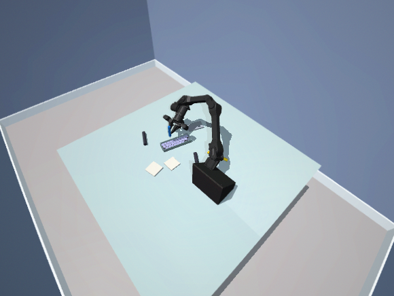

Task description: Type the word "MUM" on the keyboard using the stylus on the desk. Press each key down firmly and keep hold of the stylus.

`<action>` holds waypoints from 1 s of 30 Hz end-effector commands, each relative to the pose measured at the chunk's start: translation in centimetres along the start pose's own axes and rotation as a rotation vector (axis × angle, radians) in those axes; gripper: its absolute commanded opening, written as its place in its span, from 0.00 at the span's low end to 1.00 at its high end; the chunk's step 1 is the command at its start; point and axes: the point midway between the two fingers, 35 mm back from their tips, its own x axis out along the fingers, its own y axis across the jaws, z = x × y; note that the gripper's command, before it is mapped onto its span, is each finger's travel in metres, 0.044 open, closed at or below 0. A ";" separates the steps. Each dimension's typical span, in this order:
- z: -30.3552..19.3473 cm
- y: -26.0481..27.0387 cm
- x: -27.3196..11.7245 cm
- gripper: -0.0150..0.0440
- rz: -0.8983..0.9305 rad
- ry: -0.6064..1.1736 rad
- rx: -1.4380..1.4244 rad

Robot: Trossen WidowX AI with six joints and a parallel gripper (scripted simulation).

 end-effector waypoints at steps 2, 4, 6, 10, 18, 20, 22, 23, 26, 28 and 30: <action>0.0 -0.2 -0.1 0.25 0.001 -0.001 -0.001; 0.1 -0.6 -0.3 0.25 0.001 0.000 0.000; 0.1 -1.2 -0.6 0.25 0.001 0.000 0.002; 0.2 -2.7 -1.2 0.25 0.001 0.001 0.006; 0.2 -3.0 -1.3 0.25 0.001 0.002 0.006; 0.6 -3.0 -1.1 0.25 0.001 0.001 0.006; 1.4 -3.0 -0.6 0.25 0.001 0.001 0.006; 1.8 -3.0 -0.4 0.25 0.000 0.001 0.006; 2.0 -3.1 -0.3 0.25 0.000 0.001 0.006; 2.0 -3.1 -0.3 0.25 0.000 0.001 0.006; 2.0 -3.1 -0.3 0.25 0.000 0.001 0.006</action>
